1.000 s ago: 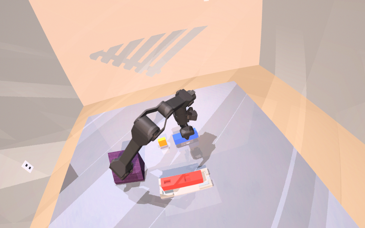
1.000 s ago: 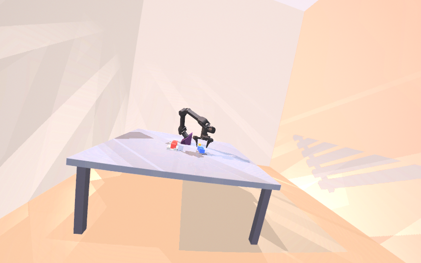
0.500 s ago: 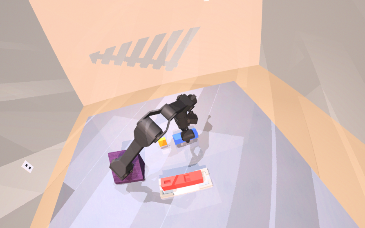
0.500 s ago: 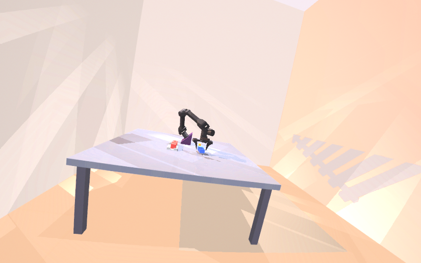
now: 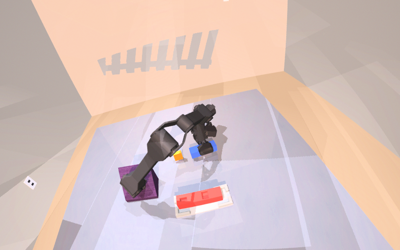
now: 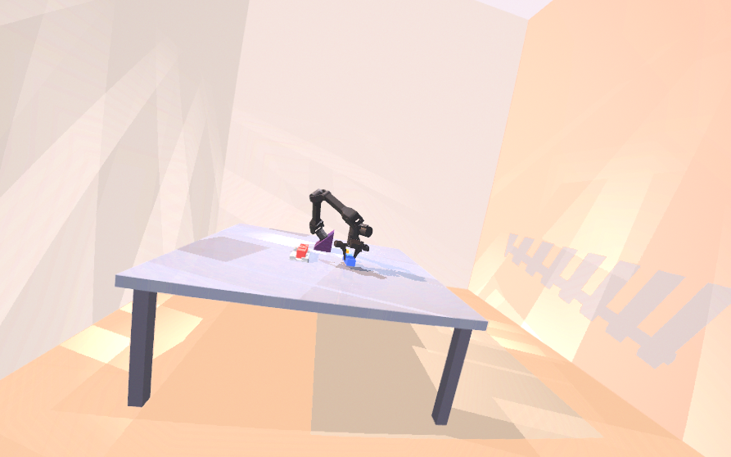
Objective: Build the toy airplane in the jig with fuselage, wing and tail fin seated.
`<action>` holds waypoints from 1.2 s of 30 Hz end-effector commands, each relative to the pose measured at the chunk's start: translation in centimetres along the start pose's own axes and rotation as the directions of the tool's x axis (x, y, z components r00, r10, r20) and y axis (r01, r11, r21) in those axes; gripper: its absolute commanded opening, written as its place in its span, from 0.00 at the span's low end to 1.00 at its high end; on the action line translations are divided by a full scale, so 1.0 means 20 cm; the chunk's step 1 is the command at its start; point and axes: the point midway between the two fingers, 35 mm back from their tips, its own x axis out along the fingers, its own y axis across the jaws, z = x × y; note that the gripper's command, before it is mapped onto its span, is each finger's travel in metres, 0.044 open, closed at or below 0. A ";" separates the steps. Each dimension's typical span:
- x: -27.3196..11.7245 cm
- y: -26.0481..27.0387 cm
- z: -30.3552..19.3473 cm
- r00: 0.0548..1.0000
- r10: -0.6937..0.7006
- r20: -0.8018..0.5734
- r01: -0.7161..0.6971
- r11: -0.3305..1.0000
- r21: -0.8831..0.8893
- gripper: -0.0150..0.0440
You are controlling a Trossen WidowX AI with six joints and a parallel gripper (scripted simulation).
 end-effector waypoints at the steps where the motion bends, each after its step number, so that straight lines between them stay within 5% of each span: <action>1: 0.01 0.00 0.00 1.000 -0.005 0.001 0.005 1.000 -0.005 0.52; 7: -0.05 0.00 0.02 1.000 0.003 0.031 -0.003 1.000 -0.005 0.25; 36: -0.47 0.02 0.03 1.000 0.009 0.020 -0.009 1.000 -0.008 0.25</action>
